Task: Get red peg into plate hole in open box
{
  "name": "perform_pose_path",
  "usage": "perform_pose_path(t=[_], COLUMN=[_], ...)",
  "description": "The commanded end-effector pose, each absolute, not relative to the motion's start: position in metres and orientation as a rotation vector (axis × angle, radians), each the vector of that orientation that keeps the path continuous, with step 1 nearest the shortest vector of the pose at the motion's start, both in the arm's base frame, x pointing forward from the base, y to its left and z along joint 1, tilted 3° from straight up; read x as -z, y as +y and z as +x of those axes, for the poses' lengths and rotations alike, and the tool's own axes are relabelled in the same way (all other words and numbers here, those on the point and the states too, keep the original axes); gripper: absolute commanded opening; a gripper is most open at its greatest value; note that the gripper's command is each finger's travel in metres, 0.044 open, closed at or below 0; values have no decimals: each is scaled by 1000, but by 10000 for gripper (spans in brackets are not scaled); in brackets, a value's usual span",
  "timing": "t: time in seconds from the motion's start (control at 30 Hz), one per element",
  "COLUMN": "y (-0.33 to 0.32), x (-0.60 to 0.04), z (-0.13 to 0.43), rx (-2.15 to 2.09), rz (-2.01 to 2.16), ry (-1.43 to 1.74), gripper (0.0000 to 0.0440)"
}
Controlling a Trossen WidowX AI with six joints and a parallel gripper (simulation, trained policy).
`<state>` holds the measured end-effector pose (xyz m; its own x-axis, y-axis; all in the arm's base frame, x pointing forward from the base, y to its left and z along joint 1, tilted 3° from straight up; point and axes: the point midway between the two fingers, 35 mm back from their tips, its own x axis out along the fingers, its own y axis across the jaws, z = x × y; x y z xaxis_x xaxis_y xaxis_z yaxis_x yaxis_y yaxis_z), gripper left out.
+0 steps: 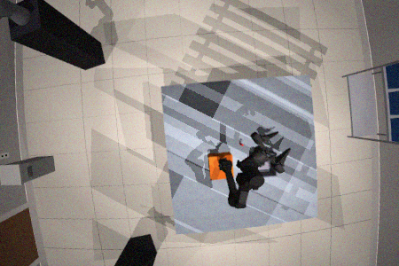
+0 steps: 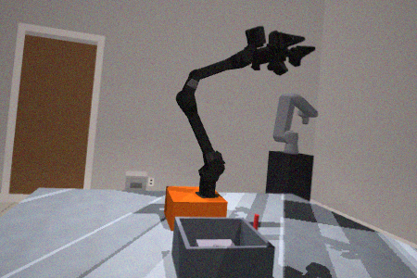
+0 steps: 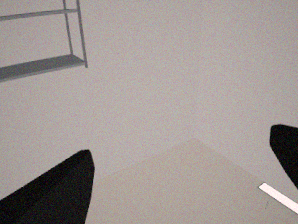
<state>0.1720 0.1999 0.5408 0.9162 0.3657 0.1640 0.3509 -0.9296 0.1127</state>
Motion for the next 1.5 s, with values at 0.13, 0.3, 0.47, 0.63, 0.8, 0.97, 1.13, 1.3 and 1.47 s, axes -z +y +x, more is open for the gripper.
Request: perform_pose_path(t=[0.13, 0.3, 0.47, 0.63, 0.8, 0.97, 1.13, 1.3, 1.47], y=[195, 192, 189, 185, 181, 174, 167, 159, 149], x=[-531, -518, -503, -485, -466, -444, -419, -392, -362], z=[181, 190, 198, 207, 215, 223, 229, 235, 239], rx=[-259, -230, -193, -148, -96, -37, 29, 100, 176], rz=[2835, 2667, 2498, 2330, 2163, 1997, 1834, 1674, 1519], ry=[496, 465, 446, 437, 440, 456, 485, 529, 590], gripper=[440, 440, 440, 440, 440, 440, 440, 440, 440])
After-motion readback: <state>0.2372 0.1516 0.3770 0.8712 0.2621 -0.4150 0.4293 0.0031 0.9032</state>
